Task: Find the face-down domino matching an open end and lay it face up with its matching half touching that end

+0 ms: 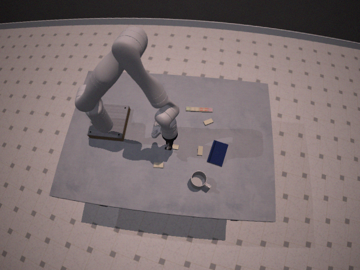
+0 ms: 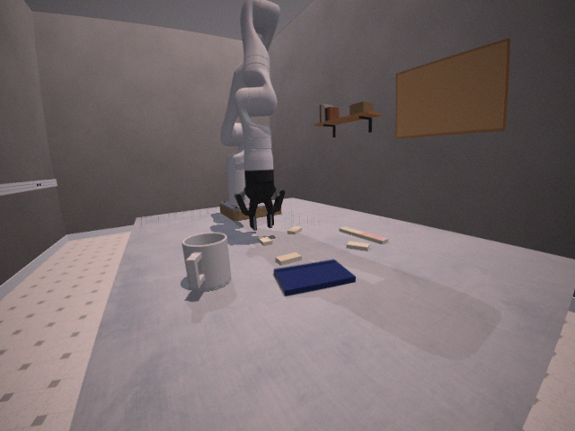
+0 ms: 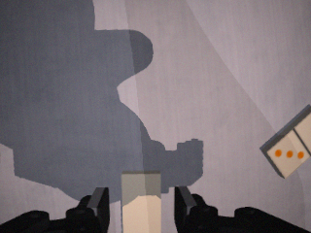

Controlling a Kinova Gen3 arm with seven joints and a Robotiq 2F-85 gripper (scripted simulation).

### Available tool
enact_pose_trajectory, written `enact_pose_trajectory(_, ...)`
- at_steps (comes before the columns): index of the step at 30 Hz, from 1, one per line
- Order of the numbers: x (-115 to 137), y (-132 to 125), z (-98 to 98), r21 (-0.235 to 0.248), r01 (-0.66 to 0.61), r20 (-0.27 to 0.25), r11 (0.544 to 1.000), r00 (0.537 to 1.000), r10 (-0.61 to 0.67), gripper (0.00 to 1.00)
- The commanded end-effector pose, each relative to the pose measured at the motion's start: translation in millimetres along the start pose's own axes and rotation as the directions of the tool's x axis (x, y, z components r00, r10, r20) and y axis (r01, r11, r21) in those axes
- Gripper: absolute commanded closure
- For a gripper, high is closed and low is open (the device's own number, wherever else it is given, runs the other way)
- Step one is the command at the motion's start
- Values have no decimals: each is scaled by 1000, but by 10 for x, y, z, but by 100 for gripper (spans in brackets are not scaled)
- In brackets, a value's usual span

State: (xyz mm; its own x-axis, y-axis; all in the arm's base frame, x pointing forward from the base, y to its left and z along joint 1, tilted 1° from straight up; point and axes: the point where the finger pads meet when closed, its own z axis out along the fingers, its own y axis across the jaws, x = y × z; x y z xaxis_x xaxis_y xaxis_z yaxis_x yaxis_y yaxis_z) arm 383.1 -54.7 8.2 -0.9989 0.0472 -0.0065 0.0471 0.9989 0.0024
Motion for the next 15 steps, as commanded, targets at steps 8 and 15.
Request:
enact_pose_trajectory(8,-6,-1,135,0,0,2,1000,1000,0,53)
enact_pose_trajectory(15,-6,-1,153,0,0,2,1000,1000,0,53)
